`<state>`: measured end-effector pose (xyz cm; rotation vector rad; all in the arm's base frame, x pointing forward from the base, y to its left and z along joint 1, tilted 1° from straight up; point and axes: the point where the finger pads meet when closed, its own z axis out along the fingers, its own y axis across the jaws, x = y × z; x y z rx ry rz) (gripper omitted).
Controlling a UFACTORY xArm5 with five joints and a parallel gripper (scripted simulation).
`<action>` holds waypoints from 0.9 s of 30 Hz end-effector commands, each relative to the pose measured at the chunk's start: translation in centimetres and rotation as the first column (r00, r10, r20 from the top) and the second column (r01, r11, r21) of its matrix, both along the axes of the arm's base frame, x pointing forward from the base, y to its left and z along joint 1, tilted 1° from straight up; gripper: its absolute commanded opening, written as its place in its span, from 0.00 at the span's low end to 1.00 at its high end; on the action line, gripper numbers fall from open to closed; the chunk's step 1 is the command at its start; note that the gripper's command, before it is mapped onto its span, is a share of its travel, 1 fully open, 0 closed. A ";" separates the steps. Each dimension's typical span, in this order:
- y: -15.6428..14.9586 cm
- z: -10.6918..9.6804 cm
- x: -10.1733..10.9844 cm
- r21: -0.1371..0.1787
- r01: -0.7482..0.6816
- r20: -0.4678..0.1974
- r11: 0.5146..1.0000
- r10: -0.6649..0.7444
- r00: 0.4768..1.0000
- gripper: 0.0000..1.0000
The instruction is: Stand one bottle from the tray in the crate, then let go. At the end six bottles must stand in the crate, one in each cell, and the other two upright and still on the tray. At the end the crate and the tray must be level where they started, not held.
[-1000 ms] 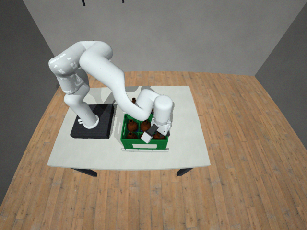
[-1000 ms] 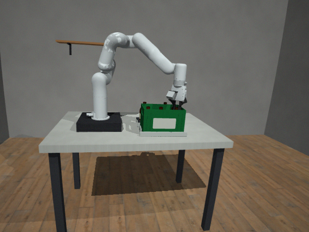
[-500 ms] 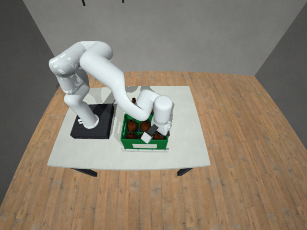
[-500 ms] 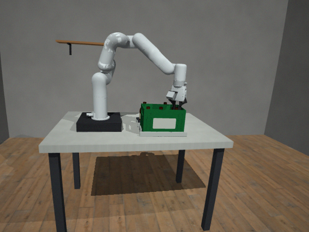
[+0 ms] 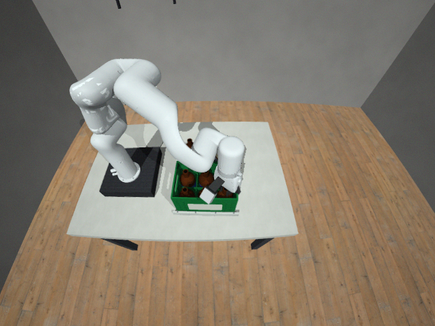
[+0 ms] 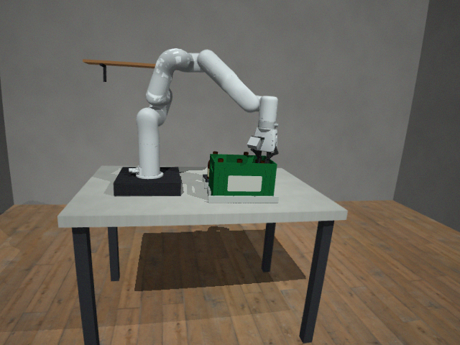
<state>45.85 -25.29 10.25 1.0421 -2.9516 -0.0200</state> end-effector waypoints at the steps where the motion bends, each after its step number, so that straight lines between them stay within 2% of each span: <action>1: -0.1 -0.1 0.1 -0.002 0.000 0.004 1.000 0.000 1.000 0.00; 27: -0.1 -0.9 0.1 -0.002 0.000 0.004 1.000 0.000 1.000 0.00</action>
